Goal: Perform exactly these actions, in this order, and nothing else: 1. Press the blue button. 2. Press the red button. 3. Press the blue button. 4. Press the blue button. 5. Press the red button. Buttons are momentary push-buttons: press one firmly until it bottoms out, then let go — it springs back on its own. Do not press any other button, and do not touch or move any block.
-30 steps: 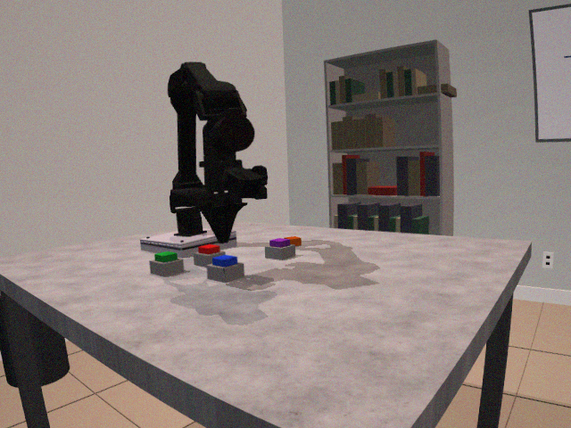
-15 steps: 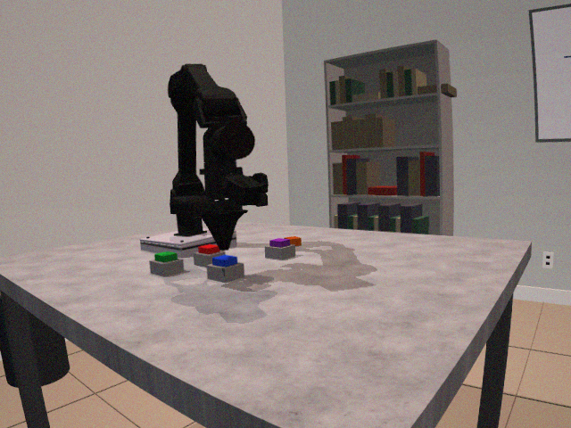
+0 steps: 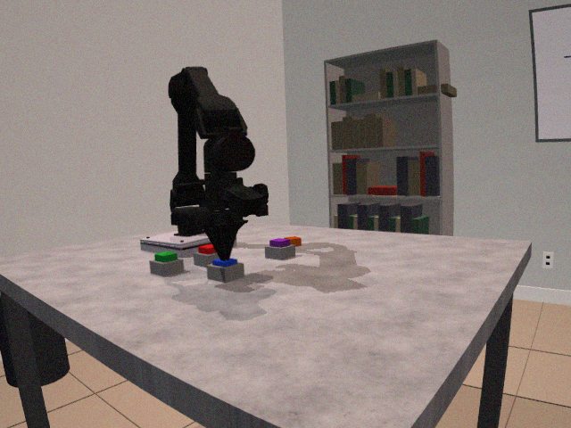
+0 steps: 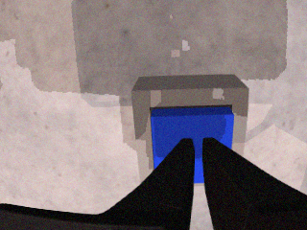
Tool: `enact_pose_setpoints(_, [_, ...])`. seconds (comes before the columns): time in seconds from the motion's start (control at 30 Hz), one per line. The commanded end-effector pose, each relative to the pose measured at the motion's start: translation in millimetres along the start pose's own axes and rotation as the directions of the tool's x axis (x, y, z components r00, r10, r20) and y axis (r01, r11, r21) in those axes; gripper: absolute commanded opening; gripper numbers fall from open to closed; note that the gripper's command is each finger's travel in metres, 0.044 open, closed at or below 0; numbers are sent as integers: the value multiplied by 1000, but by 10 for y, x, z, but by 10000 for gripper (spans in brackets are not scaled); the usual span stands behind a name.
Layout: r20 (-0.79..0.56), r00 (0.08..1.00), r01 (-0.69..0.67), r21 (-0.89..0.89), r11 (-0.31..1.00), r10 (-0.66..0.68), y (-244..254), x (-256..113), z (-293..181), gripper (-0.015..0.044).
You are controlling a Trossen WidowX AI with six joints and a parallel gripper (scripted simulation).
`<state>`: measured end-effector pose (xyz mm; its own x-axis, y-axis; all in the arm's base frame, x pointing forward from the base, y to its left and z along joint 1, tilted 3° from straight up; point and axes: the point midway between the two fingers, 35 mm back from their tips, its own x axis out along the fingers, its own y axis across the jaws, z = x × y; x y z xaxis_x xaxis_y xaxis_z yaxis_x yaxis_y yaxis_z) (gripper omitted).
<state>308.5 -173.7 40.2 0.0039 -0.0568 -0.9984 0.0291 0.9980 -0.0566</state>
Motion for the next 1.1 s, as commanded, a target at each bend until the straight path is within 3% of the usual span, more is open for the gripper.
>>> enact_pose_setpoints(0.0, [-4,1000,-7,-3,1000,7,14,25,-16,20])
enact_pose_setpoints(0.47, [-4,1000,-7,-3,1000,7,14,25,-16,20])
enact_pose_setpoints(0.6, [-4,1000,-6,-3,1000,6,10,-281,-11,20])
enact_pose_setpoints(0.77, [-4,1000,-7,-3,1000,7,10,-332,-11,20])
enact_pose_setpoints(0.93, [-4,1000,-7,-3,1000,7,6,-898,-8,20])
enact_pose_setpoints(1.07, [-4,1000,-7,-3,1000,7,7,-923,-10,20])
